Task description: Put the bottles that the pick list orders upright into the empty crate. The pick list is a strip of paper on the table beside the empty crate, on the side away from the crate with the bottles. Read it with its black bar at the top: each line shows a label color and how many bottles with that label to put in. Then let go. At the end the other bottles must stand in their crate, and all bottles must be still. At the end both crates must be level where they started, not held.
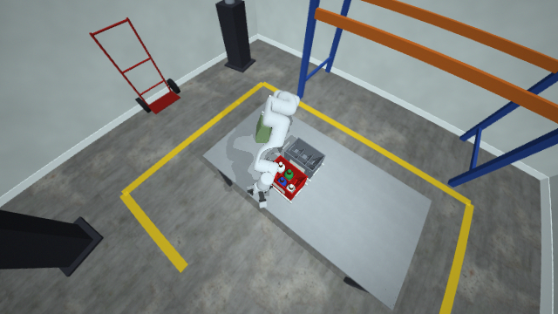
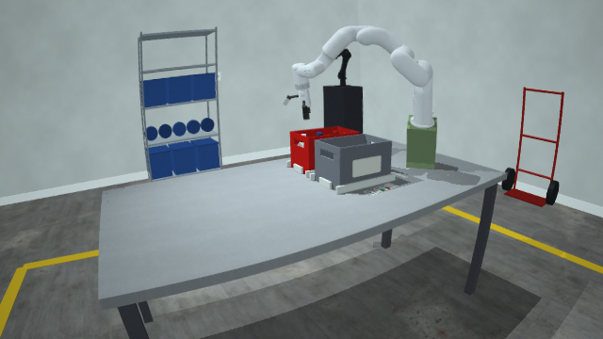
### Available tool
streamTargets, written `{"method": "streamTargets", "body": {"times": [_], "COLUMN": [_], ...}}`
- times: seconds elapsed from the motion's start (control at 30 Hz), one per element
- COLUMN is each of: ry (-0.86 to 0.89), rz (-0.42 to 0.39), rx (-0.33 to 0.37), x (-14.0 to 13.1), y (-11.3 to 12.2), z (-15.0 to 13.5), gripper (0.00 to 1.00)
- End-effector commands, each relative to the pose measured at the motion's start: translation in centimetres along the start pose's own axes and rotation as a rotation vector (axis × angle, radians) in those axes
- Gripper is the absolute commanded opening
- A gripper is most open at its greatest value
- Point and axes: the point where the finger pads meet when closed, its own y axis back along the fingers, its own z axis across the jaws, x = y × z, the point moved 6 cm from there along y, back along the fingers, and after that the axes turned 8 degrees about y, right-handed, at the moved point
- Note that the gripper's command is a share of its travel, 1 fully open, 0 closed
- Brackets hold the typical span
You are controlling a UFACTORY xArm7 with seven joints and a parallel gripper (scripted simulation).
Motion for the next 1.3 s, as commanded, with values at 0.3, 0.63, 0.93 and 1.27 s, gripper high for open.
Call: {"method": "streamTargets", "body": {"times": [0.3, 0.63, 0.93, 1.27], "ry": [-0.001, -0.001, -0.001, -0.001], "rz": [0.004, 0.004, 0.004, 0.004], "rx": [-0.003, -0.003, -0.004, -0.004], "x": [0.1, -0.1, -0.8, -1.4], "y": [0.3, 1.7, 6.1, 9.9], "z": [0.2, 0.5, 1.4, 2.3], "gripper": [1.00, 0.65, 0.65, 0.65]}}
